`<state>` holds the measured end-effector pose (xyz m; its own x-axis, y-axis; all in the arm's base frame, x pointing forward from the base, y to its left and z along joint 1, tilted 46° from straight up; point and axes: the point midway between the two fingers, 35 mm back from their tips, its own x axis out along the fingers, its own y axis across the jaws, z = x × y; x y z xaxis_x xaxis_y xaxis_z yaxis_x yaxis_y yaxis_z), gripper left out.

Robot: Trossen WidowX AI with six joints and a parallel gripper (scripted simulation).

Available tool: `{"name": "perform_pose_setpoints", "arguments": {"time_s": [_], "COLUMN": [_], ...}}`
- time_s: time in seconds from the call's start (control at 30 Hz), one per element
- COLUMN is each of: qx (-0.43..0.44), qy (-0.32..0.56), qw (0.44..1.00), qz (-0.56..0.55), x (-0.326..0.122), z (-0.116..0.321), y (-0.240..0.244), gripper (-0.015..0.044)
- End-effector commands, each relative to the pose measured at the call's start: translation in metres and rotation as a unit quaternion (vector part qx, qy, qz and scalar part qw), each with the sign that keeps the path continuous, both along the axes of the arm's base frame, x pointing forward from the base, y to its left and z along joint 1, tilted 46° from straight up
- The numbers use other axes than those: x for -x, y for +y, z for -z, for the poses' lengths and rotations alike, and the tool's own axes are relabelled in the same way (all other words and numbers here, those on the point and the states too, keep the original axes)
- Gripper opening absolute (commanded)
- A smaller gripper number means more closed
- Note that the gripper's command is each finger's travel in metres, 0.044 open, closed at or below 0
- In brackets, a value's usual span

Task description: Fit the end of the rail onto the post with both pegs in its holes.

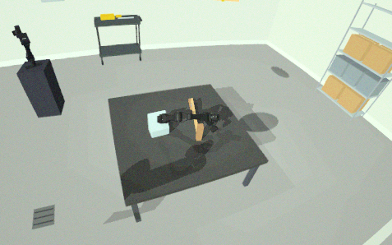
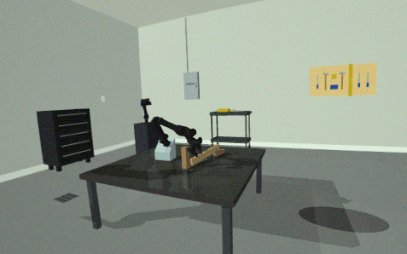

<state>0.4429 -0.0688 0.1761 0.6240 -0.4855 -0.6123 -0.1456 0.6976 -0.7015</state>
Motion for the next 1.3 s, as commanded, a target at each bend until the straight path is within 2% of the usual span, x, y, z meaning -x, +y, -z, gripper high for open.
{"name": "perform_pose_setpoints", "arguments": {"time_s": [0.0,0.07,0.17,0.3,0.37,1.27], "qx": [0.038,0.063,0.141,0.247,0.279,0.283], "qy": [0.076,0.125,0.267,0.446,0.497,0.504], "qw": [0.996,0.989,0.945,0.83,0.78,0.773], "qz": [-0.03,-0.052,-0.122,-0.225,-0.257,-0.262], "x": [0.007,0.014,0.037,0.073,0.085,0.081], "z": [0.026,0.042,0.08,0.116,0.124,0.148], "y": [0.012,0.02,0.039,0.059,0.065,0.044], "gripper": [0.044,0.044,0.044,0.044,0.044,0.044]}}
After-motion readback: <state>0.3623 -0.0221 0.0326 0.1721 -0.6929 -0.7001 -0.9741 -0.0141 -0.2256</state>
